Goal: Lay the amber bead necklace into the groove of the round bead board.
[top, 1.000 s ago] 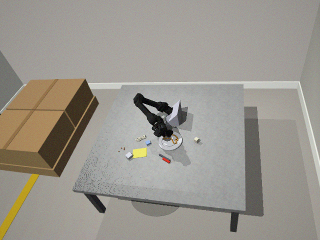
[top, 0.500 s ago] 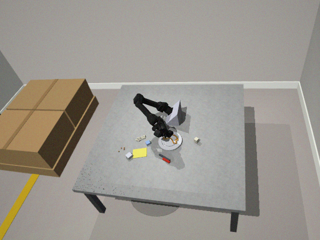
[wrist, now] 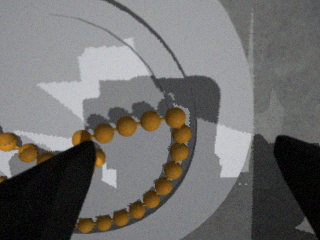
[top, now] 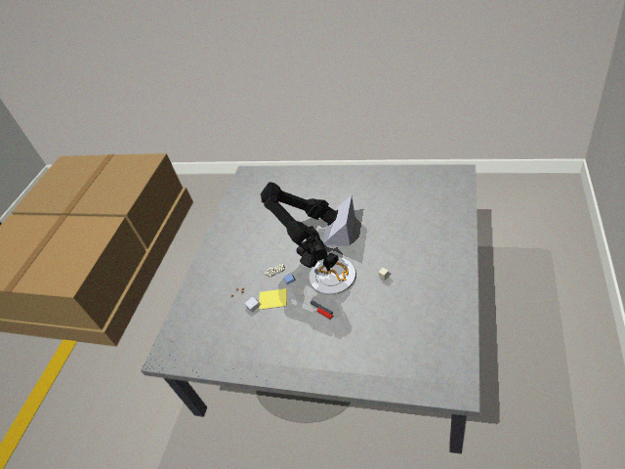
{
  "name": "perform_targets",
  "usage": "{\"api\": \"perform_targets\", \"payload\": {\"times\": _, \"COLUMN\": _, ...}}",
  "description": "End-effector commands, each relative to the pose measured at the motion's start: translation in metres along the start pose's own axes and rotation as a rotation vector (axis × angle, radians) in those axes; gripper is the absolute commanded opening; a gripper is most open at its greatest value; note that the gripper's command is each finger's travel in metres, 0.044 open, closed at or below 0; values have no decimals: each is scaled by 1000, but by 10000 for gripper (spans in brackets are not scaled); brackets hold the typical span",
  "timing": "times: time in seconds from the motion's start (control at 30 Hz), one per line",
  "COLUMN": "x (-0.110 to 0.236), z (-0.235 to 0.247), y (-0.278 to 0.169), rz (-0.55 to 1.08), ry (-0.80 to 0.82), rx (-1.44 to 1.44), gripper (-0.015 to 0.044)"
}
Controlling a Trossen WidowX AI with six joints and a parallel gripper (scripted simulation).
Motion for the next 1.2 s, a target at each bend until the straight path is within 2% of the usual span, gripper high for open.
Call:
{"api": "perform_targets", "payload": {"times": 0.0, "x": 3, "z": 0, "y": 0, "rz": 1, "ry": 1, "rx": -5, "gripper": 440}}
{"api": "perform_targets", "payload": {"times": 0.93, "x": 3, "z": 0, "y": 0, "rz": 1, "ry": 1, "rx": -5, "gripper": 440}}
{"api": "perform_targets", "payload": {"times": 1.0, "x": 4, "z": 1, "y": 1, "rz": 1, "ry": 2, "rx": 62, "gripper": 387}}
{"api": "perform_targets", "payload": {"times": 1.17, "x": 12, "z": 7, "y": 3, "rz": 0, "ry": 3, "rx": 553, "gripper": 256}}
Point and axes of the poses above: the point midway between the two fingers, 35 mm back from their tips, its own x axis back along the fingers, its own z axis across the jaws, y = z × x, the point moved 5 cm from there along x, back along the fingers, and after that the axes turned 14 degrees about -x, right-handed, at the moved point
